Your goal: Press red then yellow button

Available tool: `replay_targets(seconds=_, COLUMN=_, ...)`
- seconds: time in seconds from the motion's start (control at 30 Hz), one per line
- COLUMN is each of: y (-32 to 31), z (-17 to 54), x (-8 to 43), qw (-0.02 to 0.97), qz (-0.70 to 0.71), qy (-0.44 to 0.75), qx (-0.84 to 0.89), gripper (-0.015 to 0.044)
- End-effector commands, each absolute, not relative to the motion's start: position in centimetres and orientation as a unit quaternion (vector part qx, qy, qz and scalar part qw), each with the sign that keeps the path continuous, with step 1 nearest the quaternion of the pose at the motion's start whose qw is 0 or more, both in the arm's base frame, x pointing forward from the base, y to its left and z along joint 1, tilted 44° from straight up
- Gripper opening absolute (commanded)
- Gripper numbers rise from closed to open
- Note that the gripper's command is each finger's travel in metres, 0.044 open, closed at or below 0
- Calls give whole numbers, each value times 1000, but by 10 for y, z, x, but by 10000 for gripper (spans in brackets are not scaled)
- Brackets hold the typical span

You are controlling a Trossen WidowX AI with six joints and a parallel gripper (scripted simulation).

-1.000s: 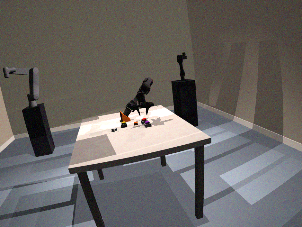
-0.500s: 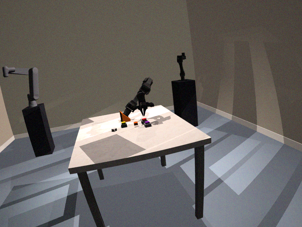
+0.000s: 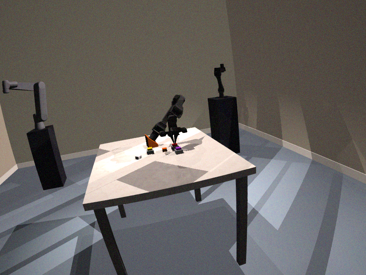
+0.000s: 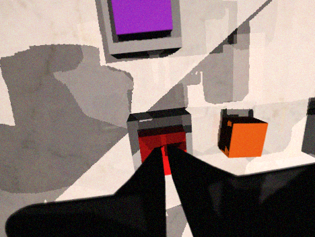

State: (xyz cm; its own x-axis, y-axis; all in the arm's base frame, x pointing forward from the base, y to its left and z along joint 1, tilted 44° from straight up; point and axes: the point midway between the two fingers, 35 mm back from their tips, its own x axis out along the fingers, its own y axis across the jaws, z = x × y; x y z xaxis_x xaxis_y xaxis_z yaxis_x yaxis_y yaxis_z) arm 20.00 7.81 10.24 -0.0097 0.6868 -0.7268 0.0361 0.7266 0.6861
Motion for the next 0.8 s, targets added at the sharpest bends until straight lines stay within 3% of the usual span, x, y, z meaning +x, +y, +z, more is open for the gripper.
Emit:
replay_targets(seconds=0.0, y=83, z=97, x=197, qw=644, qz=250, qy=667, qx=277, gripper=20)
replay_targets(seconds=0.77, y=79, z=102, x=199, qw=648, qz=250, qy=665, qx=273, gripper=20)
